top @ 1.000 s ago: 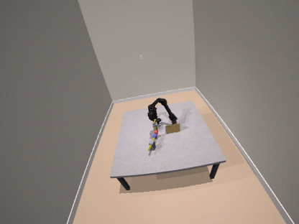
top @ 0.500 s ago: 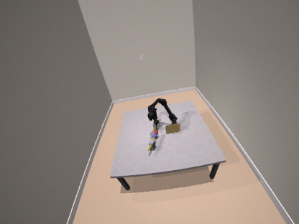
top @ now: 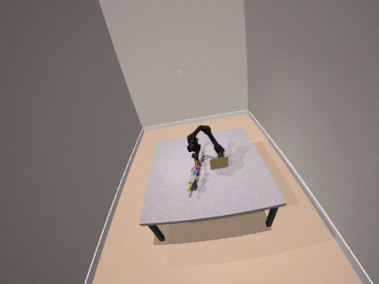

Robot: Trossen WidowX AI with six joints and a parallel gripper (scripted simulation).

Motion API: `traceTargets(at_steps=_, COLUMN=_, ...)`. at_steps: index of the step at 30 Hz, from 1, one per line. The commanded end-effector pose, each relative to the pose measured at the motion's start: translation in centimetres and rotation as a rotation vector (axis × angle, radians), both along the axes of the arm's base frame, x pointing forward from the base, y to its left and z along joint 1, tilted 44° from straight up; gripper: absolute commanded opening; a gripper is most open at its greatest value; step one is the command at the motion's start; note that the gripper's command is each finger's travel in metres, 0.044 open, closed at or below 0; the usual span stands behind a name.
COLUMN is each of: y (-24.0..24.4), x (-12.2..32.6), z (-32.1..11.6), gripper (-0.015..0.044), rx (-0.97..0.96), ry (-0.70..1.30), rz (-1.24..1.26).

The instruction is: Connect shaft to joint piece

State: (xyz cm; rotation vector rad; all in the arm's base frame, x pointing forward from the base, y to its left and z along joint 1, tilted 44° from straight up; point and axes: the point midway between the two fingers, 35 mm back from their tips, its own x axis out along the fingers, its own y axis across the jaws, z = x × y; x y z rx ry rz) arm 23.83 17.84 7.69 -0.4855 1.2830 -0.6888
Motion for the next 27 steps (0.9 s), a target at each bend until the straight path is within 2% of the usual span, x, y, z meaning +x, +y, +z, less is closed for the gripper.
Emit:
traceTargets(at_steps=1, y=-0.14, x=0.05, z=-0.17, gripper=0.044, rx=0.004, ry=-0.066, rz=-0.068)
traceTargets(at_steps=27, y=-0.88, x=0.22, z=-1.14, gripper=0.044, rx=0.059, ry=-0.605, rz=-0.603)
